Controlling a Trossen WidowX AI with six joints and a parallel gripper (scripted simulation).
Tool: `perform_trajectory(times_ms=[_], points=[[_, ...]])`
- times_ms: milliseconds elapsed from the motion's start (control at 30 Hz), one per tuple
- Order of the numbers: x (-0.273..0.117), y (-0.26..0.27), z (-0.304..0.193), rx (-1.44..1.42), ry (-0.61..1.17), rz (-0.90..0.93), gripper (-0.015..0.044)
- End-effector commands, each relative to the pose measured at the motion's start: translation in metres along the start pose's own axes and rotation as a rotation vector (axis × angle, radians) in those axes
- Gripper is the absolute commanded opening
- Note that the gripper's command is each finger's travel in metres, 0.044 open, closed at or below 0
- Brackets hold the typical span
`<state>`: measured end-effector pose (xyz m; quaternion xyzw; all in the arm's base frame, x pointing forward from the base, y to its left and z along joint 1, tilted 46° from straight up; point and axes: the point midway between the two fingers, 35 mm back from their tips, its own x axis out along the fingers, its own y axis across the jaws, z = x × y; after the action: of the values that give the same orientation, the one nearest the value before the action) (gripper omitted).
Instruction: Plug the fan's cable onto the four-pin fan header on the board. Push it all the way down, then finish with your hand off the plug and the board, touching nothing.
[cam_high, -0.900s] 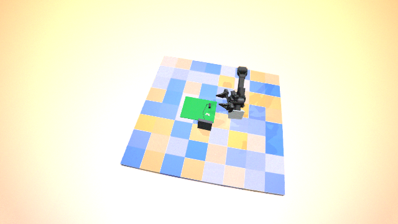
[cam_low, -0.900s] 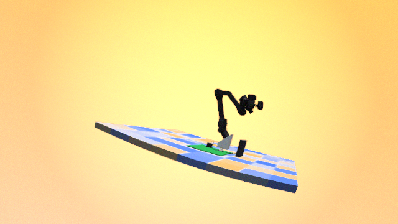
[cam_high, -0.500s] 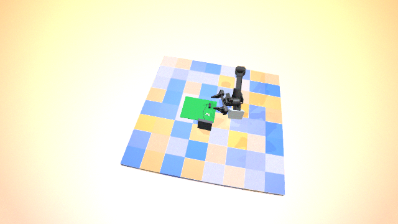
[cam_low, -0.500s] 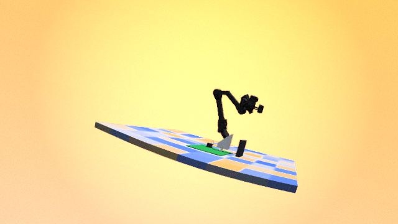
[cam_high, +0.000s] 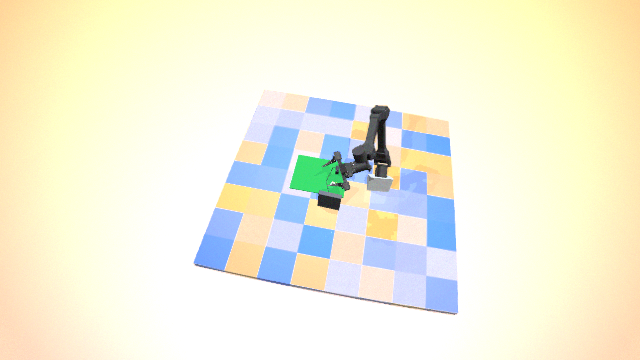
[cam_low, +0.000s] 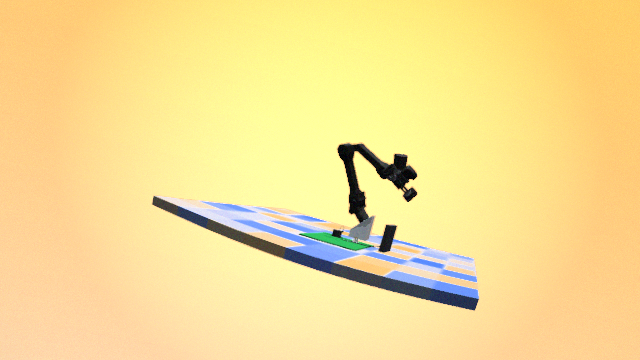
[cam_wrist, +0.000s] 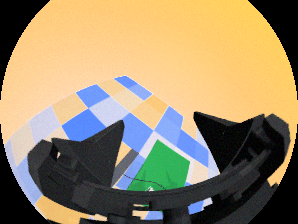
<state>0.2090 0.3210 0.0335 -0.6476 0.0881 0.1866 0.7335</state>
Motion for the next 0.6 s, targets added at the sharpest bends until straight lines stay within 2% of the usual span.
perform_trajectory(times_ms=[0, 267, 567], points=[[0.031, -0.005, -0.072, -0.285, 0.311, 0.222, 0.044], [0.027, -0.017, -0.129, -0.458, 0.521, 0.411, 0.044], [0.003, -0.04, -0.187, -0.617, 0.736, 0.647, 0.044]])
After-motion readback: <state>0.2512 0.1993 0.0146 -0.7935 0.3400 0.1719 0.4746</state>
